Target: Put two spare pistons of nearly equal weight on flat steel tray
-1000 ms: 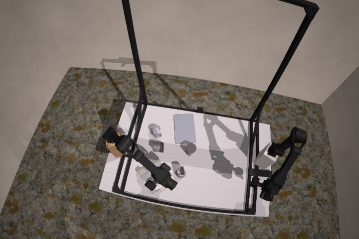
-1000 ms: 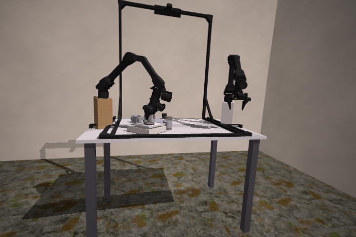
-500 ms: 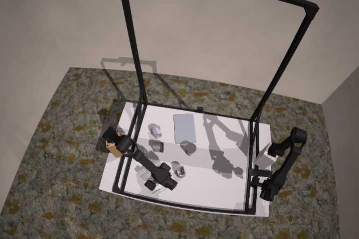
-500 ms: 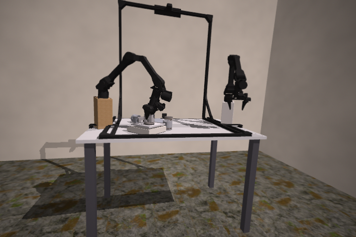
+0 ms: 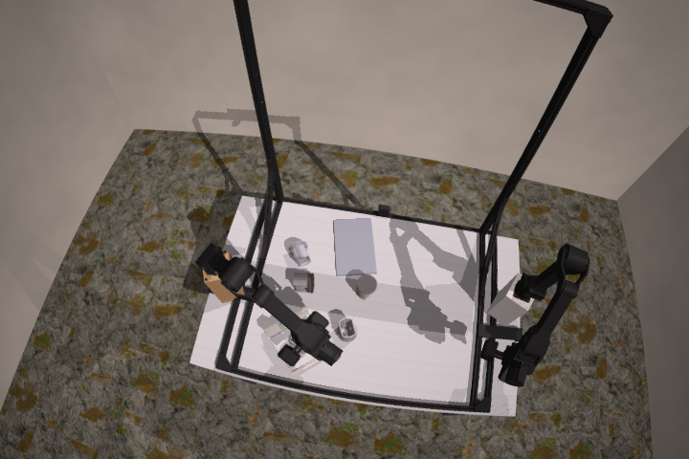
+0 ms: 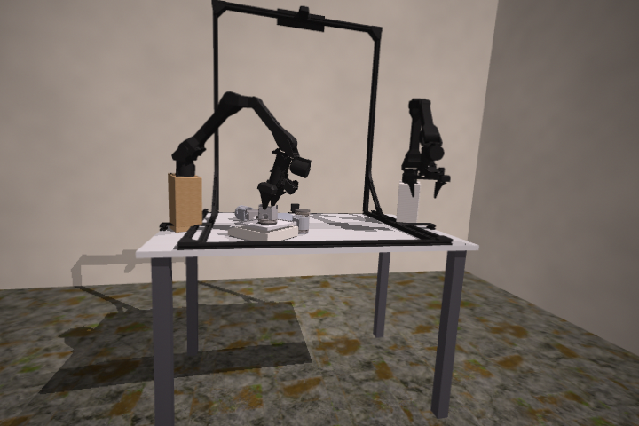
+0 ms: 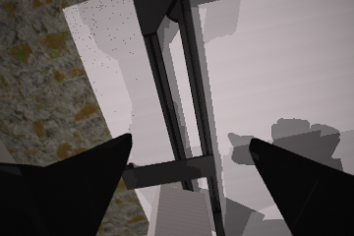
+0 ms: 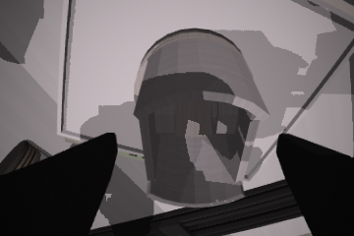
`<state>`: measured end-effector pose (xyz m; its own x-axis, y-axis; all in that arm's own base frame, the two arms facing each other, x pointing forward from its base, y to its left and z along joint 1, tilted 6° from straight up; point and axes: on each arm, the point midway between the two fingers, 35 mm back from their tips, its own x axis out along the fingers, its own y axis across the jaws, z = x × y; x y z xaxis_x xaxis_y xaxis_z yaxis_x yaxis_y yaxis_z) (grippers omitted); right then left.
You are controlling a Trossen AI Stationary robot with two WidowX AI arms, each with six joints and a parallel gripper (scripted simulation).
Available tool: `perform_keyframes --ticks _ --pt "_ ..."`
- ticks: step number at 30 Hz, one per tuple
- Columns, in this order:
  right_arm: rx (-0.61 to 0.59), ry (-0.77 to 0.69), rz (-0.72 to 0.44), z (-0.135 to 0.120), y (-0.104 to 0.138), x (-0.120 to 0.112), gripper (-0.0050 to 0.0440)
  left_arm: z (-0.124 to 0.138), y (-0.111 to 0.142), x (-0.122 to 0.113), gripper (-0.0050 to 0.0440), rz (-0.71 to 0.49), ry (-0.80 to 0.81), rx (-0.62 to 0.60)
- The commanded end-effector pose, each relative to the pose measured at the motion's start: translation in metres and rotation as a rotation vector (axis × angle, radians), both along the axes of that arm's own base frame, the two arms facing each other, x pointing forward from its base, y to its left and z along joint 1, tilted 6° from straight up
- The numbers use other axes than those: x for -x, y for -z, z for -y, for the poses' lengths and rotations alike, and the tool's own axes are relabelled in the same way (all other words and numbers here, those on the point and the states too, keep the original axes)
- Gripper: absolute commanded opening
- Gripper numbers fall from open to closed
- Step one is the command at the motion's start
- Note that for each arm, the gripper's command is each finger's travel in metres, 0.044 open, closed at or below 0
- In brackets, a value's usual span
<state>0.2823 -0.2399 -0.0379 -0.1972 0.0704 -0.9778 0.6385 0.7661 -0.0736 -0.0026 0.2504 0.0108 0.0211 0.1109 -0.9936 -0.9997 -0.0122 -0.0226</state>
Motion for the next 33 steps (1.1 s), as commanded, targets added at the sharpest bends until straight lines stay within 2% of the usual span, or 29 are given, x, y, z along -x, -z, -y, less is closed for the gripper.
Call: perform_keyframes --ticks 1,24,28,33 --pt "0.004 0.001 0.009 0.001 -0.009 -0.003 0.0378 0.000 0.000 0.000 0.0440 0.002 0.004 0.001" --pt "0.005 0.001 0.010 0.003 -0.039 -0.009 0.0378 0.000 0.000 0.000 0.0440 0.002 0.004 0.001" --pt "0.005 0.001 0.011 0.001 -0.056 -0.008 0.0378 0.000 0.000 0.000 0.0440 0.002 0.004 0.001" --pt "0.025 0.000 0.037 0.001 -0.058 -0.009 0.0378 0.000 0.000 0.000 0.0440 0.002 0.004 0.001"
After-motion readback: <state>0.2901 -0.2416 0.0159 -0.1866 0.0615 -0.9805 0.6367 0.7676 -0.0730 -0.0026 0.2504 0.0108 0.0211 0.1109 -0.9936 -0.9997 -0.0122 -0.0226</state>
